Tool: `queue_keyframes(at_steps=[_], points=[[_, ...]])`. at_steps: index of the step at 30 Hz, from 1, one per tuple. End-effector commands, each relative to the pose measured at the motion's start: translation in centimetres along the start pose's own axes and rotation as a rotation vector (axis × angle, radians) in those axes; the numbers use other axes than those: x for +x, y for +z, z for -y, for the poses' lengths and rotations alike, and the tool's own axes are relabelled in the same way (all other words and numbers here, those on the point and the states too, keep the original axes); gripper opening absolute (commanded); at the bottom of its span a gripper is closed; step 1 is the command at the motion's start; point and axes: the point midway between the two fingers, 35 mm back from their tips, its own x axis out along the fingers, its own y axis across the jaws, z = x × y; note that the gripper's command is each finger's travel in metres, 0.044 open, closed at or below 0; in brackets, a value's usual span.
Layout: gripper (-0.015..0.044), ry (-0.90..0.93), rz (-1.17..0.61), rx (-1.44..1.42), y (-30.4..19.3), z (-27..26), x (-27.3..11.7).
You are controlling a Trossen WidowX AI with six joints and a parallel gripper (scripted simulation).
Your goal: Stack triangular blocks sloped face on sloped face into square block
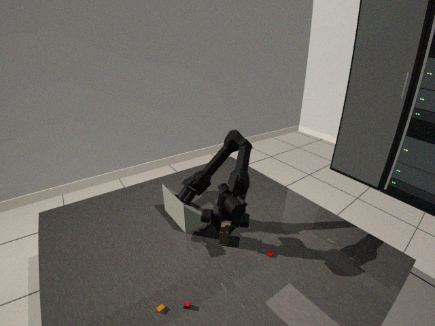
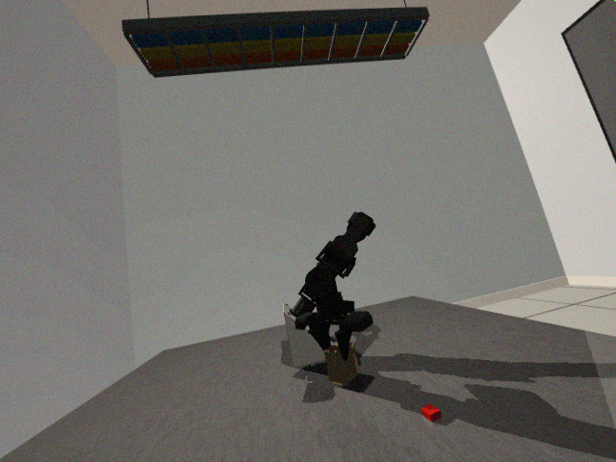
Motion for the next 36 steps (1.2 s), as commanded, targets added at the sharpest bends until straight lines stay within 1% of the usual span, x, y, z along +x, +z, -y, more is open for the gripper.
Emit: queue_keyframes(at_steps=[1, 36], points=[[0.0000, -0.001, 0.004, 0.004, 0.22, -0.01, 0.32], [0.0000, 0.003, 0.004, 0.002, 0.47, -0.05, 0.85]])
